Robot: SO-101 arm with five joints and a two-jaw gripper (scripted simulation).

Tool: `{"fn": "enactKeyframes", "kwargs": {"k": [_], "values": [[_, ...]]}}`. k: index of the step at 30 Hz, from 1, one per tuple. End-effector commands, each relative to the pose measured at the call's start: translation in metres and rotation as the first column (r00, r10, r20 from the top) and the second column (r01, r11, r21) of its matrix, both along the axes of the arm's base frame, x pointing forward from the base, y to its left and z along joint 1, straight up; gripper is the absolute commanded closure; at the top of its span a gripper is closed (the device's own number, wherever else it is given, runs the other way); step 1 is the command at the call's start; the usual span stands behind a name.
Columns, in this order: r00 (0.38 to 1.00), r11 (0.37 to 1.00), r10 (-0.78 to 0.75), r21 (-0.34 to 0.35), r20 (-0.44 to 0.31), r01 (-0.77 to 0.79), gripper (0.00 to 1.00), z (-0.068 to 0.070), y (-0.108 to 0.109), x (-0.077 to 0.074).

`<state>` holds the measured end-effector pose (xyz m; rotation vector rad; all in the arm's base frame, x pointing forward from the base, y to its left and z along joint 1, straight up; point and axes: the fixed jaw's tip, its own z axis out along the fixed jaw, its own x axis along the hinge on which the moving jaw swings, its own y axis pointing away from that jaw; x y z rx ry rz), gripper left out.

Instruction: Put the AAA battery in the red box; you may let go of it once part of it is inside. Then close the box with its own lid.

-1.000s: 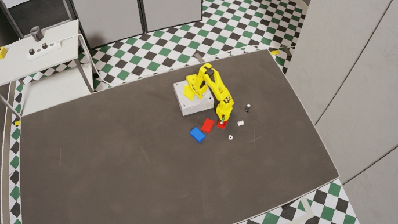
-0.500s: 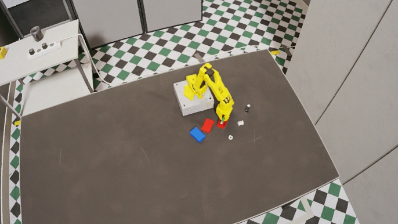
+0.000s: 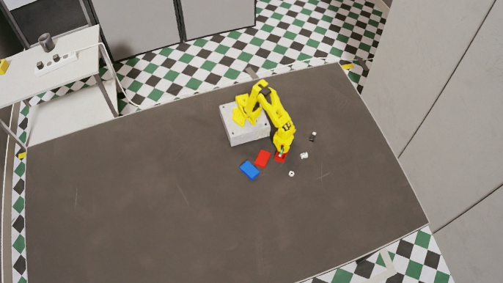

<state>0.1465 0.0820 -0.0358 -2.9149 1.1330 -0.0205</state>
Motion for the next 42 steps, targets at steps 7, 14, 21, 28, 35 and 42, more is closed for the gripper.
{"fn": "enactKeyframes", "kwargs": {"k": [7, 14, 21, 28, 35, 42], "values": [[1.000, 1.000, 0.001, -0.009, -0.018, -0.001, 0.97, -0.0036, -0.0007, -0.0049], [1.000, 1.000, 0.001, -0.009, -0.018, -0.001, 0.97, -0.0056, -0.0007, -0.0049], [1.000, 1.000, 0.001, -0.009, -0.018, -0.001, 0.97, -0.0062, -0.0007, -0.0049], [1.000, 1.000, 0.001, -0.009, -0.018, -0.001, 0.97, -0.0062, -0.0007, -0.0049], [1.000, 1.000, 0.001, -0.009, -0.018, -0.001, 0.96, -0.0062, -0.0007, -0.0049], [1.000, 1.000, 0.001, -0.009, -0.018, -0.001, 0.95, -0.0062, -0.0007, -0.0049]]}}
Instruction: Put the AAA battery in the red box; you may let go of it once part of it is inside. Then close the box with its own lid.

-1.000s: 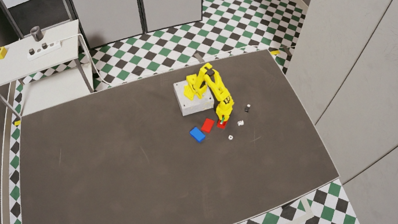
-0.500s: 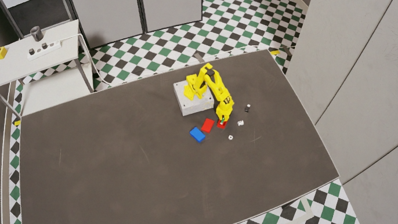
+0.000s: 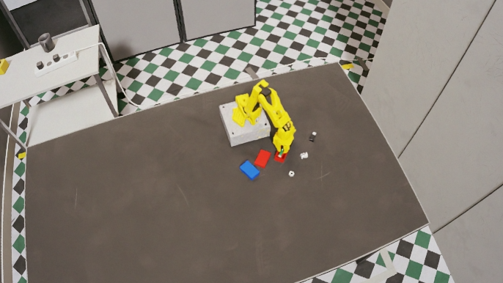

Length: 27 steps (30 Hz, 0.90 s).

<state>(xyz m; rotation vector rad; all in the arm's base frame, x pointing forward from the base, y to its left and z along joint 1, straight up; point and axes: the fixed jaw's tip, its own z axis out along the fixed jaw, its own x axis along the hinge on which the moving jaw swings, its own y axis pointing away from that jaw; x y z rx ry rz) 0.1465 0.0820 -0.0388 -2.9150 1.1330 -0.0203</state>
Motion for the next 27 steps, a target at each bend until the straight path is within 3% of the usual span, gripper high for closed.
{"fn": "enactKeyframes", "kwargs": {"k": [1, 27], "values": [[1.000, 1.000, 0.001, -0.009, -0.018, -0.001, 0.95, -0.0033, -0.0007, -0.0049], [1.000, 1.000, 0.001, -0.009, -0.018, -0.001, 0.93, -0.0033, -0.0007, -0.0049]]}}
